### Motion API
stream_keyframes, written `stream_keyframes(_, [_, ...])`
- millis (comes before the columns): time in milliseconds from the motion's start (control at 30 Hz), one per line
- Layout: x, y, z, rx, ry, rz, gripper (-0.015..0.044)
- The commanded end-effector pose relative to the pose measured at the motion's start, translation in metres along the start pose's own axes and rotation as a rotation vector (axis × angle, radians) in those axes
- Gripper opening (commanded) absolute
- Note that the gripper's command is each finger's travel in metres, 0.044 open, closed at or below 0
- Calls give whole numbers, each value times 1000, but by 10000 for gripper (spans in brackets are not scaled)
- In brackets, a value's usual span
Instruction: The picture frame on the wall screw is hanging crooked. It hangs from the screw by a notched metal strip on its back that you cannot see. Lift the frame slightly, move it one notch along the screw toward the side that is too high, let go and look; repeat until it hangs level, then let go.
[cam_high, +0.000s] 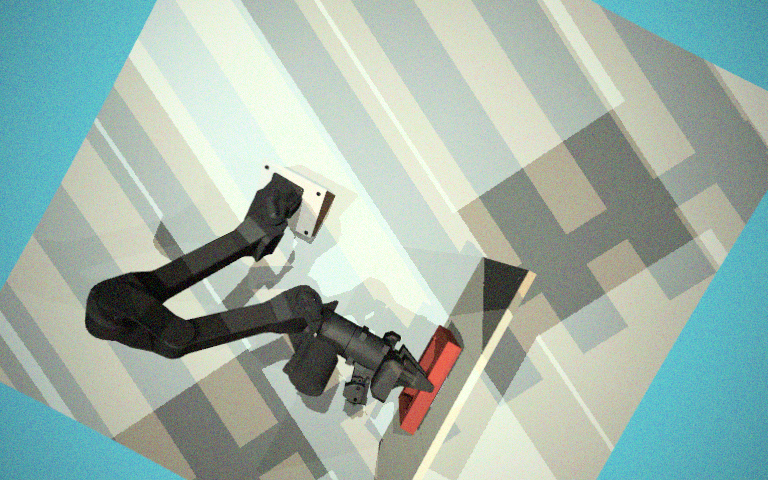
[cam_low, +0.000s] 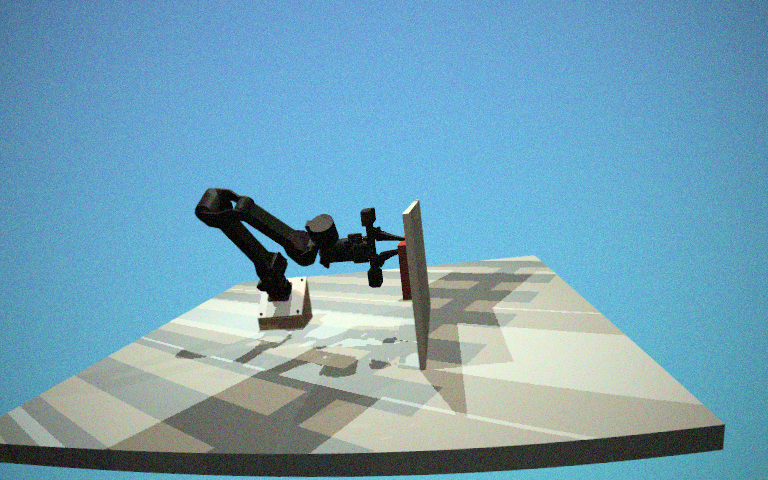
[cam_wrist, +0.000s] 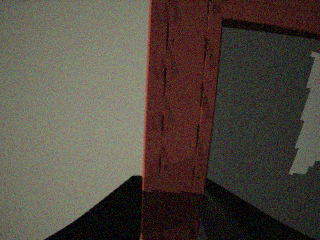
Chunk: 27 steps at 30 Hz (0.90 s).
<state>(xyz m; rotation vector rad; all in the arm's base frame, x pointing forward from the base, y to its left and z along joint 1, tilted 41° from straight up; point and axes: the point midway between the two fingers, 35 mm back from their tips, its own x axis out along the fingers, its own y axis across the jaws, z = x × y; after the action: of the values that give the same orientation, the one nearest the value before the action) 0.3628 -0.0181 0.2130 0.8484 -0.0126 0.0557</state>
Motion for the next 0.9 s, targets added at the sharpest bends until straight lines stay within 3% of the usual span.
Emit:
stream_keyframes(0, [0,0,0,4,0,0,157])
stream_keyframes(133, [0,0,0,4,0,0,260])
stream_keyframes(300, [-5,1,2,18,0,0,260])
stream_keyframes(700, [-92,-3,4,281,6,1,260])
stream_keyframes(867, [-101,-6,0,314,7,1,260])
